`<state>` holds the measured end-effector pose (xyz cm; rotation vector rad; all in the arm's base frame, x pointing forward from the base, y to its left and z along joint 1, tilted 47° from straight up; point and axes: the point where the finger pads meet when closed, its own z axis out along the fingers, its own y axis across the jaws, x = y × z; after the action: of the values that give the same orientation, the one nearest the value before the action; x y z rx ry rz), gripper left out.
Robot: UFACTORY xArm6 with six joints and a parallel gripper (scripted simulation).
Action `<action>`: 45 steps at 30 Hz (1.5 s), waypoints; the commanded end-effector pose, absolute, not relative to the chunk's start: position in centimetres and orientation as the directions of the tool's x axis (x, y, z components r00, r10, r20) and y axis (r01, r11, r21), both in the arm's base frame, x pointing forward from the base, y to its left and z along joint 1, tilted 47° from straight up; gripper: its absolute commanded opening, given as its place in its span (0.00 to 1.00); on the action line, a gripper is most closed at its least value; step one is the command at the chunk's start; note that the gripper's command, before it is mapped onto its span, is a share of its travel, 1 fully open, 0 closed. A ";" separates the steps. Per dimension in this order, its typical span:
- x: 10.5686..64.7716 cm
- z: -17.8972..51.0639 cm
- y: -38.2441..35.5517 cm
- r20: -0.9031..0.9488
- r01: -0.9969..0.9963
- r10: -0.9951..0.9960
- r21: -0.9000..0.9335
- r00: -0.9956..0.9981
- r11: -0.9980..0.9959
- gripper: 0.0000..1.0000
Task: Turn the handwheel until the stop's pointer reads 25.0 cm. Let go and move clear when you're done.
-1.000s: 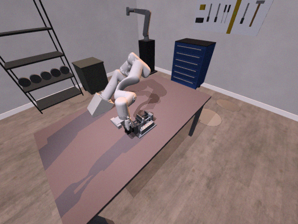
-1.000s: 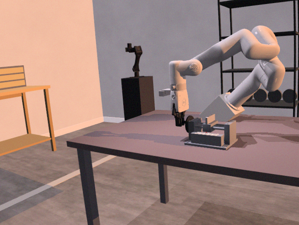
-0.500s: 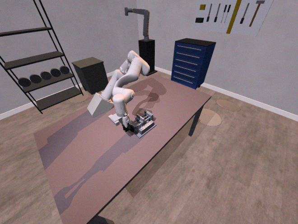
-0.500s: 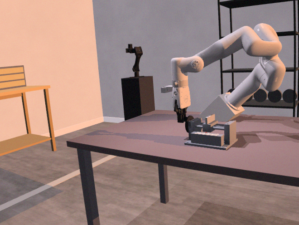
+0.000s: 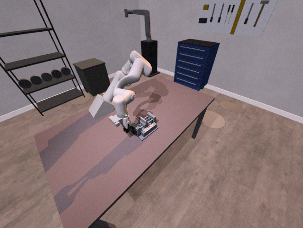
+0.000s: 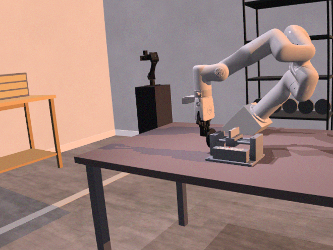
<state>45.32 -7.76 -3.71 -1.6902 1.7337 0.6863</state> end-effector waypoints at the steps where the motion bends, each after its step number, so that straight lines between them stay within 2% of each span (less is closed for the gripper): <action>1: 44.8 -4.0 -7.5 -0.733 -0.997 -0.681 -0.058 0.008 0.051 0.06; 12: 44.4 -5.7 -5.7 -0.733 -0.997 -0.681 -0.058 0.008 0.051 0.06; 45: 48.7 -6.8 -4.5 -0.733 -0.997 -0.681 -0.058 0.008 0.051 0.06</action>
<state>47.96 -4.13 -7.05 -1.6903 1.7340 0.6856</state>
